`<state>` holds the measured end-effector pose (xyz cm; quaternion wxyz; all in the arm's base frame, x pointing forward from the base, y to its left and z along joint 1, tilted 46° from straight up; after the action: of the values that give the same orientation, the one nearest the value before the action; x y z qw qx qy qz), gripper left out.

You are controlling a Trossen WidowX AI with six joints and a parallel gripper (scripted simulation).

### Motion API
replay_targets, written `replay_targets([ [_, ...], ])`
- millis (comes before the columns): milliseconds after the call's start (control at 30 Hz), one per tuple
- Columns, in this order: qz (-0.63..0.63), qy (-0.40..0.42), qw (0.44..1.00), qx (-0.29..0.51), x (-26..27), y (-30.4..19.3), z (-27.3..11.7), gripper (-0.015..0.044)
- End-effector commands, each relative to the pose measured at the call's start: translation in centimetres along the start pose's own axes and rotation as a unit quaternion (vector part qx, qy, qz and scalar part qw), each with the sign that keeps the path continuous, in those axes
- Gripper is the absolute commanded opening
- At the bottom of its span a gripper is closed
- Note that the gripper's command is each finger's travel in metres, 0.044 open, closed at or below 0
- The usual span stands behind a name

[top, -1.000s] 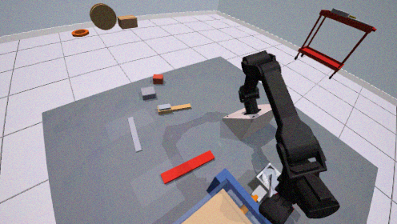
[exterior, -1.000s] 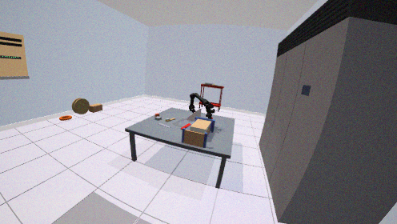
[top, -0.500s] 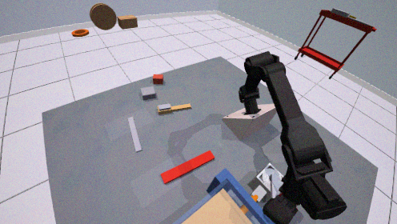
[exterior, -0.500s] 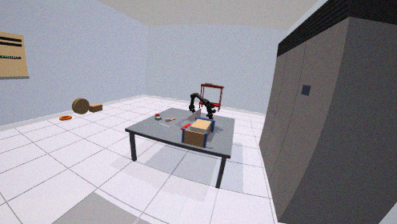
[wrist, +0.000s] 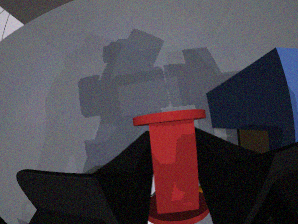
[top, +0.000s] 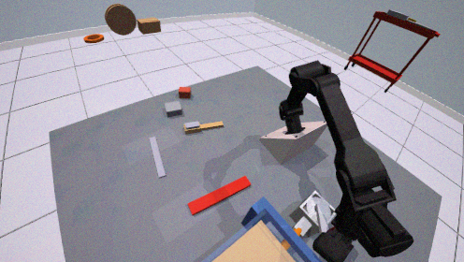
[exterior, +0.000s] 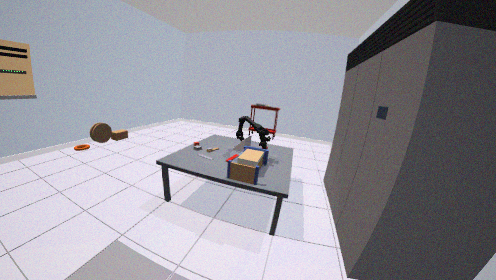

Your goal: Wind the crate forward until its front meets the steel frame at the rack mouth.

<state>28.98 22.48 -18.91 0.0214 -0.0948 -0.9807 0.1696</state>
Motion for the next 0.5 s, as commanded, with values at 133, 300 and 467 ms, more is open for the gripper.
replay_targets([
  [133, -0.015, 0.017, 1.000, -0.010, 2.8, 1.5, 0.5, 0.0000],
  [300, -0.015, 0.017, 1.000, -0.010, 3.3, 1.7, 0.5, 0.0000],
  [467, -0.015, 0.017, 1.000, -0.010, 3.8, 1.9, 0.6, 0.0000],
])
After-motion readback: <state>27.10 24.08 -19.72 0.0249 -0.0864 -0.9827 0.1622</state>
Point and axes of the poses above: the point midway between the two fingers, 35 mm back from their tips, its own z axis out along the fingers, its own x axis across the jaws, y = z × x, the point moved 2 cm from there along -z, back along the fingers, and after that the axes turned 2 degrees about -z, right-handed, at the moved point
